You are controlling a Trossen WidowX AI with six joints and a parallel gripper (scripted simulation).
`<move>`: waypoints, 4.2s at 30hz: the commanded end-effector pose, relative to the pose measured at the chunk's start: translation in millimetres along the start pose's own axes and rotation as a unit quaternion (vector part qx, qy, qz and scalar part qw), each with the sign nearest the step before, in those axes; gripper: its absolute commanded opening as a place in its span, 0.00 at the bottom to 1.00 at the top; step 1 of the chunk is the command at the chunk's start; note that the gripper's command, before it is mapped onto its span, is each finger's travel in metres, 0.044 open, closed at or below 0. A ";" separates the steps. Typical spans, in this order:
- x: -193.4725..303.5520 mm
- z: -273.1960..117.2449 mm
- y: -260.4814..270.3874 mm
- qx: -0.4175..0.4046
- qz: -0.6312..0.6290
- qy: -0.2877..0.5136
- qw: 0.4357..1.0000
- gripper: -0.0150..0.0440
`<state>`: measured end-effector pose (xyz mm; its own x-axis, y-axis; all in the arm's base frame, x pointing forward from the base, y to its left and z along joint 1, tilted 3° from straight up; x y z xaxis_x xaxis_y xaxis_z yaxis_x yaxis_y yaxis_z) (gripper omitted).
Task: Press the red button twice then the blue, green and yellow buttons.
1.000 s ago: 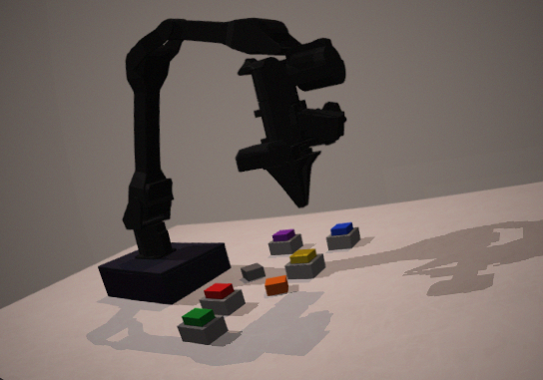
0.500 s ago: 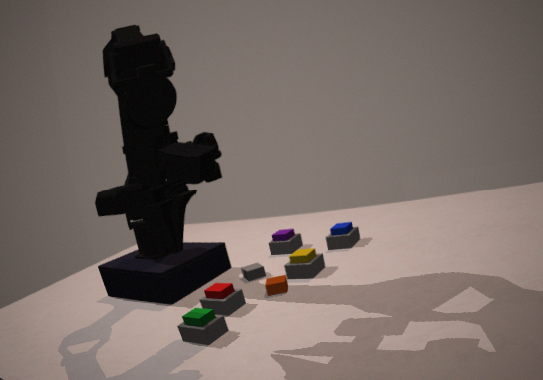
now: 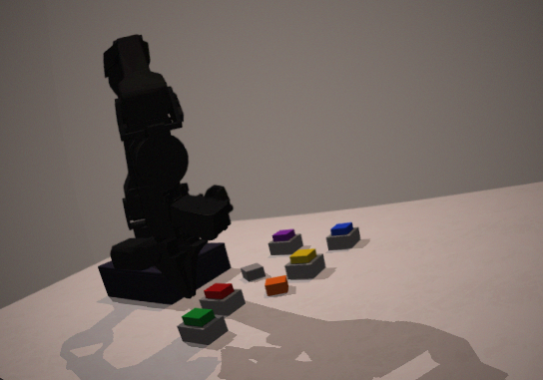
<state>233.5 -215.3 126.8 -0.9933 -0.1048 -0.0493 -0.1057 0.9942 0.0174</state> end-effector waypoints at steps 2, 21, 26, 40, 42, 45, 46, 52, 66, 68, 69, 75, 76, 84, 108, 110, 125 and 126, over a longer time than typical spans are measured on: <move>-0.1 6.3 0.4 0.001 -0.001 -0.002 1.000 0.29; 0.0 34.5 0.7 0.001 -0.001 -0.002 1.000 0.29; 0.0 34.5 0.7 0.001 -0.001 -0.002 1.000 0.29; 0.0 34.5 0.7 0.001 -0.001 -0.002 1.000 0.29; 0.0 34.5 0.7 0.001 -0.001 -0.002 1.000 0.29; -0.3 4.6 0.2 0.001 -0.001 -0.003 1.000 0.29; 0.1 0.6 0.6 0.001 -0.001 -0.002 1.000 0.29; -0.9 -21.8 -0.7 0.001 -0.001 -0.002 1.000 0.29; -47.4 -61.4 68.9 -0.001 -0.001 -0.003 1.000 0.29; -59.7 -61.6 96.2 -0.002 -0.001 -0.004 1.000 0.29; -64.7 -61.7 110.1 -0.002 -0.001 -0.004 1.000 0.29; -79.9 -62.8 195.6 -0.006 0.000 -0.006 1.000 0.29; -79.9 -63.1 209.8 -0.007 0.000 -0.006 1.000 0.29; -79.0 -60.9 230.4 -0.009 0.000 -0.006 1.000 0.29; -79.9 20.0 231.9 -0.009 0.000 -0.006 1.000 0.29; -79.9 23.2 231.9 -0.009 0.000 -0.006 1.000 0.29; -79.5 33.3 232.2 -0.009 0.000 -0.006 1.000 0.29; -79.5 33.3 232.2 -0.009 0.000 -0.006 1.000 0.29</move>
<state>292.0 24.9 104.3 -0.9912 -0.1102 -0.0734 -0.1132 0.9928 0.0379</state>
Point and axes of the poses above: the point midway between the two fingers, 35 mm back from their tips, its own z axis out along the fingers, its own y axis across the jaws, x = y × z, the point moved 8 cm from there along -z, back along the fingers, and after that the axes turned 10 degrees about -z, right-handed, at the moved point
